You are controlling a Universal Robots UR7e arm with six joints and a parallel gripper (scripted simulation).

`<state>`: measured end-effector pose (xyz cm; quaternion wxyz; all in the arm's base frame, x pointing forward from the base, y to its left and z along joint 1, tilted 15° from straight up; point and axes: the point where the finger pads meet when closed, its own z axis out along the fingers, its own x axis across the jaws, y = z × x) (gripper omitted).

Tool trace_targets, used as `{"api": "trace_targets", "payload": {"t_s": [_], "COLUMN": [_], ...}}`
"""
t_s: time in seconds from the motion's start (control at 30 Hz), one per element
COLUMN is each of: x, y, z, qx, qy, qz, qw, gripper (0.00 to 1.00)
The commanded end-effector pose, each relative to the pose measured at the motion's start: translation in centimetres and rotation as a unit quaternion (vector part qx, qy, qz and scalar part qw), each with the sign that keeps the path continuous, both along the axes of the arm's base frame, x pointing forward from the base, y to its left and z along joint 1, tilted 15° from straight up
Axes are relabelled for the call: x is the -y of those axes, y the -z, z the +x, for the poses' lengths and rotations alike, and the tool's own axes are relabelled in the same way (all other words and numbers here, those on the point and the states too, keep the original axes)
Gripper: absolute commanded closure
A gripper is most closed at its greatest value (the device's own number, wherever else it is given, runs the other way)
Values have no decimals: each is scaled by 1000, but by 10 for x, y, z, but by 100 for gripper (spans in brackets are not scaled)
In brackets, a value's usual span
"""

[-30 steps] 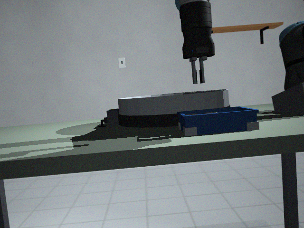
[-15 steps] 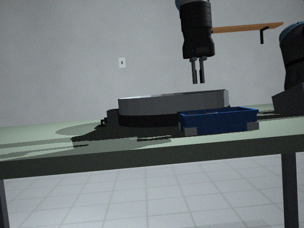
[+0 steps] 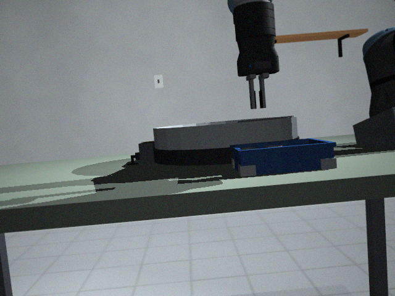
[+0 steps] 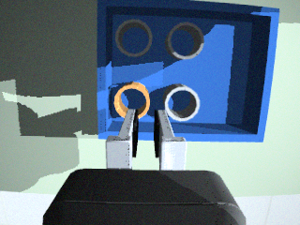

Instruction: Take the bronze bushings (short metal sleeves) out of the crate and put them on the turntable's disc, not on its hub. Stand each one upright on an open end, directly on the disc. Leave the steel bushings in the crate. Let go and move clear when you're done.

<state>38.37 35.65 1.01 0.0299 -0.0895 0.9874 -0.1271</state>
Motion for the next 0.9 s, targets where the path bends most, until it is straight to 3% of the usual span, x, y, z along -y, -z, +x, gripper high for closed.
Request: {"api": "trace_targets", "payload": {"t_s": [0.0,0.2,0.7,0.87], "x": [0,2,15,17], "y": [0,10,63,70], "z": [0,1,6,6], "qx": [1,1,1,1], "qy": [0,0,0,0], "qz": [1,1,1,1], "qw": [1000,1000,1000,1000], "gripper": [64,64,64,64]}}
